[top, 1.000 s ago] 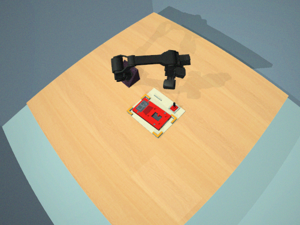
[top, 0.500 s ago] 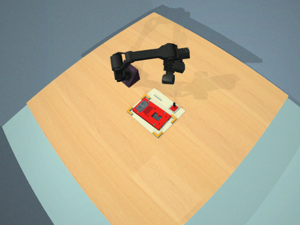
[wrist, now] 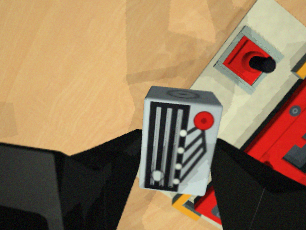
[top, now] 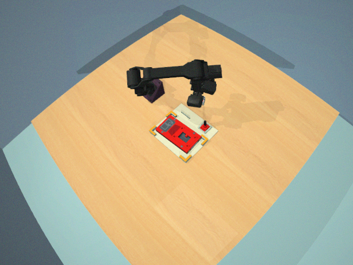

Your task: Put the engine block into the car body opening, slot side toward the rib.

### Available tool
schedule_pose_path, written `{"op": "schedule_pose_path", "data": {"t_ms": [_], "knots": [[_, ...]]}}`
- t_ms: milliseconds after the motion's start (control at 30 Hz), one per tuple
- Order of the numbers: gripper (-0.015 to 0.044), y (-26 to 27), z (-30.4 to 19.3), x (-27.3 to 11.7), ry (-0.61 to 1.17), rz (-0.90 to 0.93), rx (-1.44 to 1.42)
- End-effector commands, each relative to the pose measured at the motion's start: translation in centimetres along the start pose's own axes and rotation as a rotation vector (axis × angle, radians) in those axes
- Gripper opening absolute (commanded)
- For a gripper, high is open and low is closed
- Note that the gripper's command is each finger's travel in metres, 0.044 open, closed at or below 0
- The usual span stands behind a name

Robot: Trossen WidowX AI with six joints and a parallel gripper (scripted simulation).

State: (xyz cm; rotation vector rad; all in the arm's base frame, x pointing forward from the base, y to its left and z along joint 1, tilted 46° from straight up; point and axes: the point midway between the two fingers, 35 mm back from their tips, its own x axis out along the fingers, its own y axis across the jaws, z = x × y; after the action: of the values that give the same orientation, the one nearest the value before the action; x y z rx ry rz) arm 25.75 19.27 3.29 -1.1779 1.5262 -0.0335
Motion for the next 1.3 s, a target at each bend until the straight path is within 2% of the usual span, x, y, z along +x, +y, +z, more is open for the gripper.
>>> {"op": "schedule_pose_path", "data": {"t_ms": [0,1267], "knots": [[0.0000,-1.5,0.0,0.6,-0.001,-0.003,0.042],[0.0000,-12.0,-2.8,4.9,0.006,-0.012,0.348]]}}
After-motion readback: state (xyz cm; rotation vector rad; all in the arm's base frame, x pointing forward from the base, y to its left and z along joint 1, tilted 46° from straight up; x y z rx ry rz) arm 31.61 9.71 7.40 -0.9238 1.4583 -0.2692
